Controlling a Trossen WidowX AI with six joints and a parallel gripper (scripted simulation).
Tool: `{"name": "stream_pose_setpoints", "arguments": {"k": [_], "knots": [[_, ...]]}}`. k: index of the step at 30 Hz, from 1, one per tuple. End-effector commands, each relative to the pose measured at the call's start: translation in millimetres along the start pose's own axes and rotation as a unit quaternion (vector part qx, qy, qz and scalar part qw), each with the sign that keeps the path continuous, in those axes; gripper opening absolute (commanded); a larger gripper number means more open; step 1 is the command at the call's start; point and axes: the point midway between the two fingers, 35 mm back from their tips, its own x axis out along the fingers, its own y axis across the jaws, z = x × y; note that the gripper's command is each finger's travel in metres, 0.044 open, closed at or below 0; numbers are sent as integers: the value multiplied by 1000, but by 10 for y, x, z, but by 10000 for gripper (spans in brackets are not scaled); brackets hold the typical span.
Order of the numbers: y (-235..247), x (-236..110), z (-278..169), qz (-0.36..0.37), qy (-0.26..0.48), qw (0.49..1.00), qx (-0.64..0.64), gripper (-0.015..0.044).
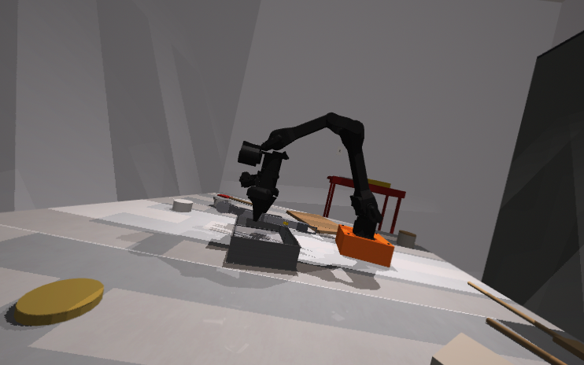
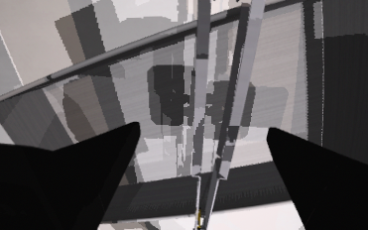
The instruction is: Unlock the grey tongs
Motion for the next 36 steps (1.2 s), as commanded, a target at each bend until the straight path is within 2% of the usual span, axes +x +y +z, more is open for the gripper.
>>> {"name": "stream_pose_setpoints", "arguments": {"k": [1, 23, 35, 36], "knots": [[-13, 115, -20, -4, 6, 1000, 2, 440], [-21, 365, -42, -4, 6, 1000, 2, 440], [-10, 326, -30, -1, 3, 1000, 0, 125], [-10, 326, -30, -1, 3, 1000, 0, 118]]}}
